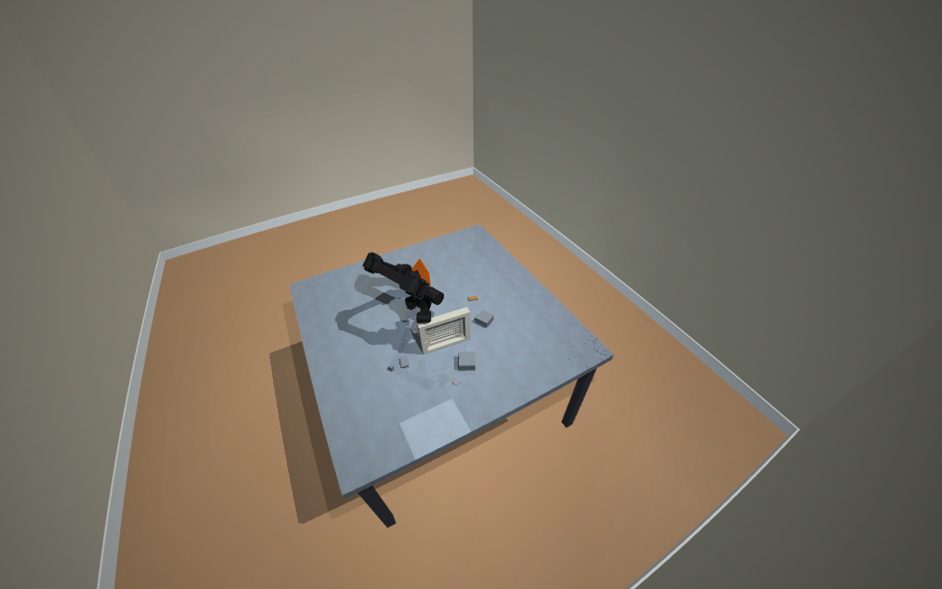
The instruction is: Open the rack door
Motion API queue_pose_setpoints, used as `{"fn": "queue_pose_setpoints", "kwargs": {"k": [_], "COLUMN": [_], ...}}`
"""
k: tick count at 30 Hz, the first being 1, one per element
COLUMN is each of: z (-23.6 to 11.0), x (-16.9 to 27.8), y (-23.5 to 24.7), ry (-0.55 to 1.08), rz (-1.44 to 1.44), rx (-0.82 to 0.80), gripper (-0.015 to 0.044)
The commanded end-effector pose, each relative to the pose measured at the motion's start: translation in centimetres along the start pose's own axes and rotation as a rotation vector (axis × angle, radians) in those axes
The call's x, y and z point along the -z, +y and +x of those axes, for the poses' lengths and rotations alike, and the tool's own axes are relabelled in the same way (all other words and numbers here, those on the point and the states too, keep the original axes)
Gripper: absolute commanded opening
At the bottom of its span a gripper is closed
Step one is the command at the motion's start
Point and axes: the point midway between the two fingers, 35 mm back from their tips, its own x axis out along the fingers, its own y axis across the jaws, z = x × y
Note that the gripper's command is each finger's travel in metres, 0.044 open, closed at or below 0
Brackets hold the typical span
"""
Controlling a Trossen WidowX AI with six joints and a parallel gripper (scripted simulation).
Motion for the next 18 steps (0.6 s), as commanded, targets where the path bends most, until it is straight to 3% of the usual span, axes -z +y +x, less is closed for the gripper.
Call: {"fn": "queue_pose_setpoints", "kwargs": {"k": [1,3,18], "z": [0.03,0.03,0.01], "x": [-0.02,-0.02,-0.02], "y": [0.0,0.0,-0.03], "ry": [0.0,0.0,0.002], "rz": [0.008,0.008,-0.661], "rx": [0.001,0.001,0.001], "gripper": [0.0261,0.0297,0.0297]}}
